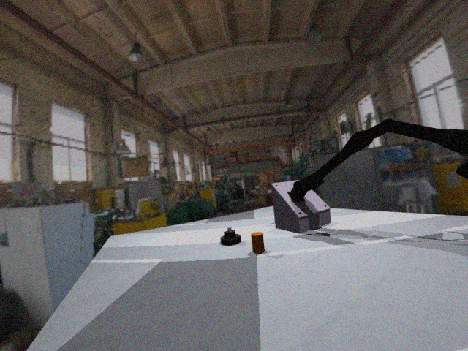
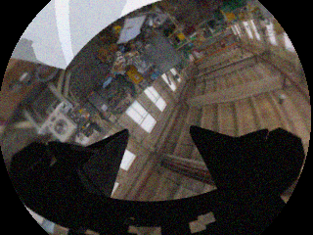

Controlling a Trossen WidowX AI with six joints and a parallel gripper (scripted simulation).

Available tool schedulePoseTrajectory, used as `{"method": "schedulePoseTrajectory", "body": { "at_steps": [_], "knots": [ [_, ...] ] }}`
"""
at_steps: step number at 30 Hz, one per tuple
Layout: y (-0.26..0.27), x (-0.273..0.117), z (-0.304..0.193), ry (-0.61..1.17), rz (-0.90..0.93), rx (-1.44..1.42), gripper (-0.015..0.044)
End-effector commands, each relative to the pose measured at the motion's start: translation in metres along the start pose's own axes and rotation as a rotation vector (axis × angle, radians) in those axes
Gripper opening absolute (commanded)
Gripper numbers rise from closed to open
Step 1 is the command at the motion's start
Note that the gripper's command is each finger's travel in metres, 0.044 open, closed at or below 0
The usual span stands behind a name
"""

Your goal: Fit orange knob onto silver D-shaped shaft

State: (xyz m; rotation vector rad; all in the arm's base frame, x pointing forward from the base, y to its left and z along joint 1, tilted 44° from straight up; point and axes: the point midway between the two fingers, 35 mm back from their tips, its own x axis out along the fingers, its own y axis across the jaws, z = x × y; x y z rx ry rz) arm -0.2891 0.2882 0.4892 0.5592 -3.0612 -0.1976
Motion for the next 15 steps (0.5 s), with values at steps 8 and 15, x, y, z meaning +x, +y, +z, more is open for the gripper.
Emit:
{"method": "schedulePoseTrajectory", "body": {
  "at_steps": [8, 15],
  "knots": [
    [0.045, -0.067, 0.03, -0.055, 0.266, -0.045, 0.044],
    [0.068, -0.153, 0.066, -0.155, 0.555, -0.052, 0.044]
  ]
}}
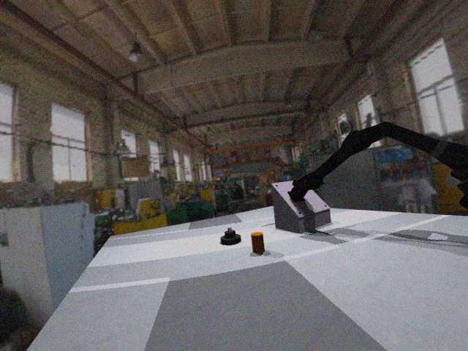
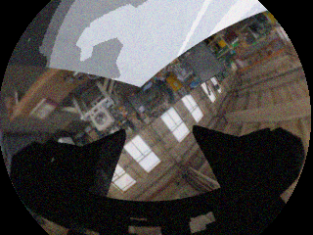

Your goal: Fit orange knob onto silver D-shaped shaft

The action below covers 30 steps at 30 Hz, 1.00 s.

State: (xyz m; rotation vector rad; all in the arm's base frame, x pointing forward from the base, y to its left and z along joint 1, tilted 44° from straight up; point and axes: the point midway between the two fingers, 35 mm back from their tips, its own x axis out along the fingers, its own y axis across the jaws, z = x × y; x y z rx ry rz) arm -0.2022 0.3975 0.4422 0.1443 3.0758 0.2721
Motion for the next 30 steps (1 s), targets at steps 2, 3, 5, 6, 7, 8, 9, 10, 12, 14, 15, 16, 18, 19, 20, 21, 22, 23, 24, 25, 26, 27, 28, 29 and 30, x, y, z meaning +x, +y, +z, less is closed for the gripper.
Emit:
{"method": "schedulePoseTrajectory", "body": {
  "at_steps": [2, 3, 5, 6, 7, 8, 9, 10, 12, 14, 15, 16, 18, 19, 20, 21, 22, 23, 24, 25, 26, 27, 28, 29, 30],
  "knots": [
    [0.03, -0.051, 0.031, -0.077, 0.177, -0.027, 0.044],
    [0.035, -0.063, 0.04, -0.095, 0.211, -0.031, 0.044],
    [0.045, -0.089, 0.056, -0.133, 0.276, -0.04, 0.044],
    [0.05, -0.102, 0.065, -0.153, 0.308, -0.043, 0.044],
    [0.053, -0.112, 0.072, -0.179, 0.345, -0.048, 0.044],
    [0.055, -0.123, 0.08, -0.207, 0.382, -0.052, 0.044],
    [0.057, -0.133, 0.088, -0.236, 0.419, -0.056, 0.044],
    [0.059, -0.147, 0.096, -0.262, 0.45, -0.058, 0.044],
    [0.061, -0.175, 0.113, -0.309, 0.505, -0.06, 0.044],
    [0.061, -0.204, 0.13, -0.357, 0.557, -0.06, 0.044],
    [0.06, -0.219, 0.138, -0.381, 0.581, -0.059, 0.044],
    [0.058, -0.233, 0.146, -0.405, 0.605, -0.057, 0.044],
    [0.051, -0.265, 0.163, -0.46, 0.655, -0.05, 0.044],
    [0.046, -0.281, 0.171, -0.488, 0.68, -0.046, 0.044],
    [0.041, -0.296, 0.179, -0.515, 0.703, -0.041, 0.044],
    [0.035, -0.311, 0.187, -0.543, 0.725, -0.034, 0.044],
    [0.028, -0.326, 0.195, -0.57, 0.745, -0.028, 0.044],
    [0.02, -0.341, 0.203, -0.597, 0.765, -0.02, 0.044],
    [0.011, -0.355, 0.21, -0.624, 0.784, -0.012, 0.044],
    [0.002, -0.368, 0.217, -0.65, 0.801, -0.003, 0.044],
    [-0.007, -0.381, 0.224, -0.676, 0.818, 0.007, 0.044],
    [-0.018, -0.395, 0.231, -0.703, 0.834, 0.019, 0.044],
    [-0.03, -0.408, 0.238, -0.73, 0.85, 0.031, 0.044],
    [-0.042, -0.42, 0.245, -0.756, 0.864, 0.044, 0.044],
    [-0.055, -0.431, 0.252, -0.781, 0.878, 0.057, 0.044]
  ]
}}
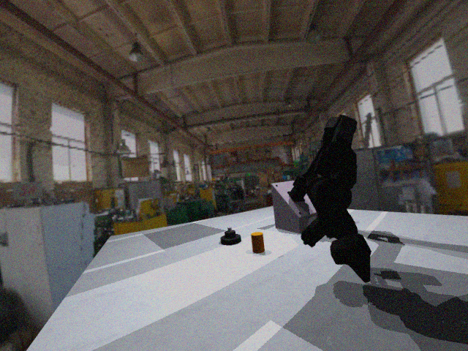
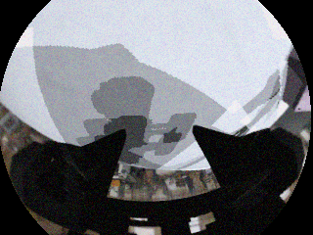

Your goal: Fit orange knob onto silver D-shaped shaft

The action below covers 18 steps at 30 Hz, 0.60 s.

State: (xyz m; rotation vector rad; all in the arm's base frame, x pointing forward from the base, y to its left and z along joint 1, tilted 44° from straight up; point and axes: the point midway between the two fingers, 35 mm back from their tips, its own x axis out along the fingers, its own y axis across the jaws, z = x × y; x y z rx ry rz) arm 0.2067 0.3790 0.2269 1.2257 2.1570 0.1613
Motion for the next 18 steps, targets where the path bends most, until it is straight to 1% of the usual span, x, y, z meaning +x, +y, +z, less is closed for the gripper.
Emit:
{"method": "schedulePoseTrajectory", "body": {
  "at_steps": [1, 6, 10, 15, 18],
  "knots": [
    [-0.01, -0.037, 0.058, -0.109, 0.038, 0.025, 0.044],
    [-0.038, -0.089, 0.123, -0.233, 0.068, 0.063, 0.044],
    [-0.076, -0.131, 0.169, -0.318, 0.075, 0.104, 0.044],
    [-0.135, -0.177, 0.207, -0.385, 0.069, 0.16, 0.044],
    [-0.153, -0.189, 0.219, -0.395, 0.067, 0.176, 0.044]
  ]
}}
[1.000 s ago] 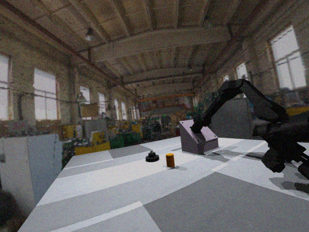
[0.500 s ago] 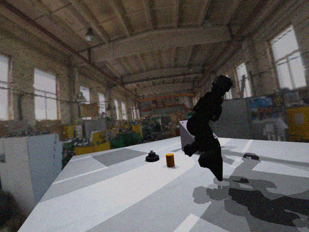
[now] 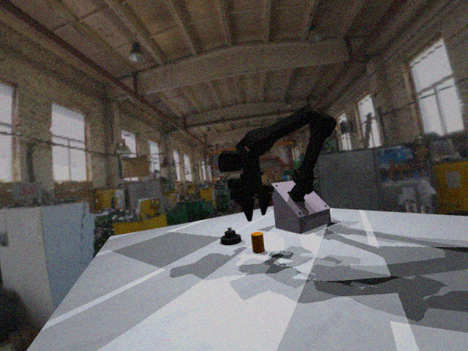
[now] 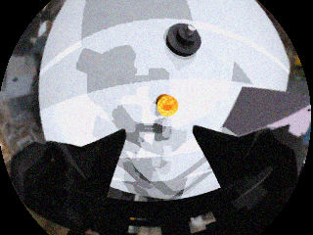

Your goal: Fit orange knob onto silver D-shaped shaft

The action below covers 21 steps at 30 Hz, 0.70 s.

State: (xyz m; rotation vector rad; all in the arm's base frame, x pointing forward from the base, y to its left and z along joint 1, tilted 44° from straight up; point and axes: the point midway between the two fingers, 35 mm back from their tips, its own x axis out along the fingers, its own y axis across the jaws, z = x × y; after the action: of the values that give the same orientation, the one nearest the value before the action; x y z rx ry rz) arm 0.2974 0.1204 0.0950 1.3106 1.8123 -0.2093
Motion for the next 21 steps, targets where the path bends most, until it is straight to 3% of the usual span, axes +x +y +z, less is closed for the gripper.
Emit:
{"method": "schedulePoseTrajectory", "body": {
  "at_steps": [1, 5, 9, 21],
  "knots": [
    [-0.02, -0.007, 0.019, -0.008, -0.013, 0.011, 0.044],
    [-0.02, -0.004, 0.019, -0.008, -0.013, 0.01, 0.044],
    [-0.021, 0.028, 0.019, -0.007, -0.012, 0.01, 0.044],
    [-0.021, 0.045, 0.019, -0.007, -0.012, 0.01, 0.044]
  ]
}}
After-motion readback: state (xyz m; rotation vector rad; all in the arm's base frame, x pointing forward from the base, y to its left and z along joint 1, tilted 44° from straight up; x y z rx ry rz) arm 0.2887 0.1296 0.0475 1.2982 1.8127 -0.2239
